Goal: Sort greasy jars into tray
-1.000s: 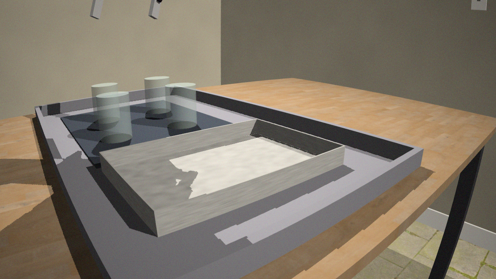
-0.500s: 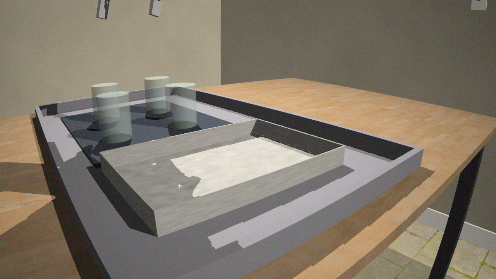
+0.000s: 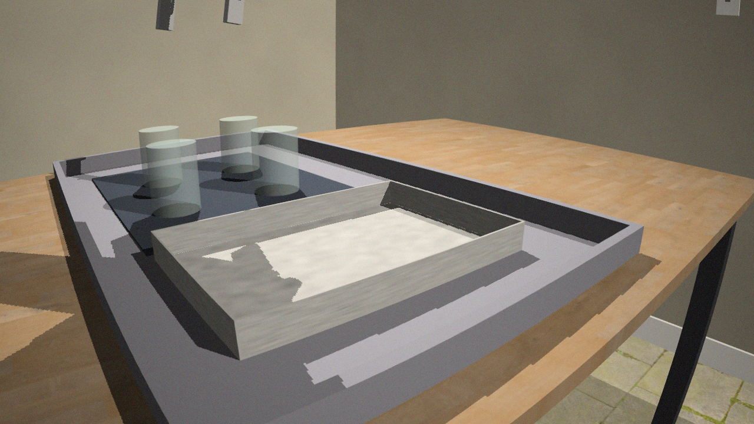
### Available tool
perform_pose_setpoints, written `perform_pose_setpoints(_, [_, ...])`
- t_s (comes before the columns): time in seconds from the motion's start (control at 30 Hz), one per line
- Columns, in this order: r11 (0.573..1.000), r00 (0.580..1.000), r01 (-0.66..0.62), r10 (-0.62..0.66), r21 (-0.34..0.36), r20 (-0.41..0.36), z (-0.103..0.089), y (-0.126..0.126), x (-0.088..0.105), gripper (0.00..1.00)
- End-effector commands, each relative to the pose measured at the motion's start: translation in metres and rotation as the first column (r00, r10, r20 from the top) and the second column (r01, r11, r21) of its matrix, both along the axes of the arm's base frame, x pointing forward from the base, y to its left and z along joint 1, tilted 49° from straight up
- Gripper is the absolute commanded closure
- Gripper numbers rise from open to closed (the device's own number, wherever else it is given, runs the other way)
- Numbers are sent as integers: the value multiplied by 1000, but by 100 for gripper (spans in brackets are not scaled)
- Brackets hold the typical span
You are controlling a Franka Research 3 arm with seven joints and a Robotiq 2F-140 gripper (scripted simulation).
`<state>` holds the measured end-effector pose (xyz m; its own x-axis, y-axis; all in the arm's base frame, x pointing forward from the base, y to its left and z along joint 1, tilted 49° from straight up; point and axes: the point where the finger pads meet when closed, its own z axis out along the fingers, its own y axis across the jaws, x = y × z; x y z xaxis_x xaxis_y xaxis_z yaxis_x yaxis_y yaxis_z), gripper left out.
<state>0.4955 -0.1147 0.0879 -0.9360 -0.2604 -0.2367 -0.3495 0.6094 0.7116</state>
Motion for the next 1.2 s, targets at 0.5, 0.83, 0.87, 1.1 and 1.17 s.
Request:
perform_pose_setpoints(0.5, [976, 968, 216, -214, -5, -131, 1, 4, 10, 0])
perform_pose_setpoints(0.83, [955, 937, 298, -296, -17, -184, 2, 5, 15, 0])
perform_pose_setpoints(0.87, [955, 937, 298, -296, -17, -184, 2, 5, 15, 0])
perform_pose_setpoints(1.1, [948, 928, 318, -316, -22, -199, 2, 5, 16, 0])
perform_pose_setpoints(1.17, [948, 928, 318, -316, -22, -199, 2, 5, 16, 100])
